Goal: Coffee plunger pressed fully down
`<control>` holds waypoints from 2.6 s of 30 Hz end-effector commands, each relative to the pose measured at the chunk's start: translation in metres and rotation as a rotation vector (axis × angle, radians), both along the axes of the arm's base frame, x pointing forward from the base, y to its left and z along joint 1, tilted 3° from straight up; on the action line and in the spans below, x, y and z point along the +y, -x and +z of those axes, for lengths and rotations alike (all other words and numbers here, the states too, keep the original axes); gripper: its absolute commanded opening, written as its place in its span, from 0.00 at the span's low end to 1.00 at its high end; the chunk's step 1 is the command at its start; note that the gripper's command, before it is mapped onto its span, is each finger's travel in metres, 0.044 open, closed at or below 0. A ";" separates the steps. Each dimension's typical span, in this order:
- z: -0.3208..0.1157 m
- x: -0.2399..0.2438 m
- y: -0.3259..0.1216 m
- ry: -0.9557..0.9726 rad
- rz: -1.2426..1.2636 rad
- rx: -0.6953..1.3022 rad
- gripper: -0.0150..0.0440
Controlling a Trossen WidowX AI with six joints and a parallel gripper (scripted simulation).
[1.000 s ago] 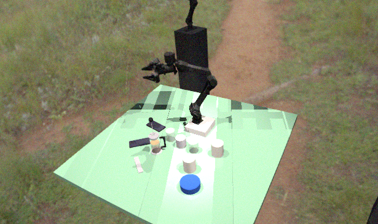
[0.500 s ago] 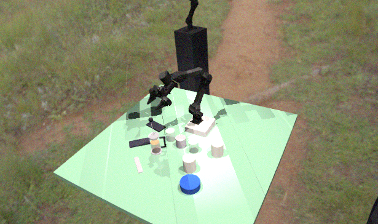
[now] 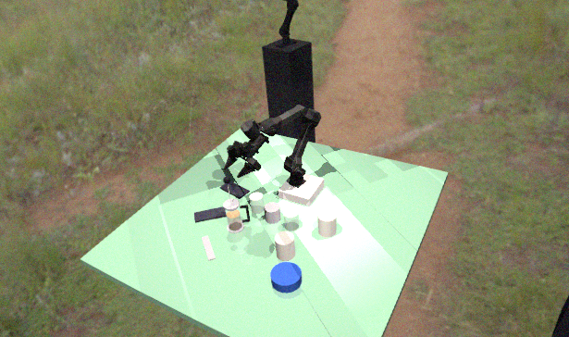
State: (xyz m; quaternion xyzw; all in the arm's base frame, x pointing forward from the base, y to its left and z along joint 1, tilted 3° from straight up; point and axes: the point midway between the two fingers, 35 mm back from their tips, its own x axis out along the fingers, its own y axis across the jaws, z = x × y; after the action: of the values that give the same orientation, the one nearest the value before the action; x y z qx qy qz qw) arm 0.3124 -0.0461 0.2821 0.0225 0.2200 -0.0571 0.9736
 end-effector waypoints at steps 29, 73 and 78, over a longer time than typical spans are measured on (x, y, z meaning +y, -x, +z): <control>-0.019 -0.005 -0.033 -0.003 -0.009 -0.001 0.73; -0.061 -0.006 -0.044 -0.003 -0.009 -0.001 0.46; -0.069 -0.006 -0.046 -0.003 -0.009 -0.001 0.46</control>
State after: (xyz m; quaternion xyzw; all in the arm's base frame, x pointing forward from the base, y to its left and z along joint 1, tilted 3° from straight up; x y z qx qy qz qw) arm 0.3578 -0.0514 0.2450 0.0190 0.1827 -0.0590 0.9812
